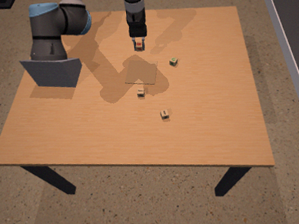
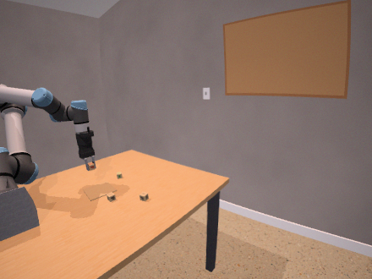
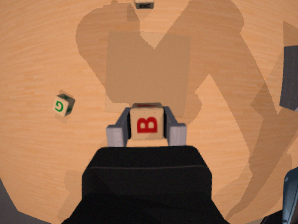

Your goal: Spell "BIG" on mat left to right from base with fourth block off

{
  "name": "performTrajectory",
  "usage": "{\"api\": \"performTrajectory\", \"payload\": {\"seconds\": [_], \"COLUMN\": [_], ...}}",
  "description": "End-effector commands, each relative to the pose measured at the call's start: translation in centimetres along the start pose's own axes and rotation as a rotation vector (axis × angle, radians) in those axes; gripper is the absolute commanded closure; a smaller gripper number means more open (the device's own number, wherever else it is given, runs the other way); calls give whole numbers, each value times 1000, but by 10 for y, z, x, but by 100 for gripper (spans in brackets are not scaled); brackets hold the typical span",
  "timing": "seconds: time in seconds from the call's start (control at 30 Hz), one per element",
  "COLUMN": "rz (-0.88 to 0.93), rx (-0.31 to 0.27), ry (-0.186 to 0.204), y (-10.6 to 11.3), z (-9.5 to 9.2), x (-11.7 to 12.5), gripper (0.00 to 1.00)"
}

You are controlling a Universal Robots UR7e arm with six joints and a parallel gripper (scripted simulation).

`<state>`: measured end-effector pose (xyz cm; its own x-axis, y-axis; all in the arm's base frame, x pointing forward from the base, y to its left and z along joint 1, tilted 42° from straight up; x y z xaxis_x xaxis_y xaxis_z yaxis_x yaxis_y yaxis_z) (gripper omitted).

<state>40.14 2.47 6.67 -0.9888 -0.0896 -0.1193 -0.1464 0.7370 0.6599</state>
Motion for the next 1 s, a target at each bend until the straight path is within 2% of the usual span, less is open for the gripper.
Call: {"api": "performTrajectory", "payload": {"seconds": [0.0,0.27,0.43,0.63,0.7,0.97], "rz": [1,1,3,3,3,3], "rx": [0,0,-3,-3,-3,-3], "ry": [0,0,3,3,3,3], "y": [1,1,1,1,1,2], "z": [0,1,8,28,28,67], "x": [0,0,1,1,1,1], "gripper": [43,43,43,43,43,43]}}
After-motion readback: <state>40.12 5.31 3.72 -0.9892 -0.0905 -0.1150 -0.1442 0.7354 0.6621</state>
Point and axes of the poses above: the point where the finger pads meet when closed, its own z axis out along the fingers, its own x axis across the jaws, y = z × x, the point moved 1 cm from there along -z, back along the fingers, and after that the axes turned 6 degrees about -z, right-handed, at the moved point
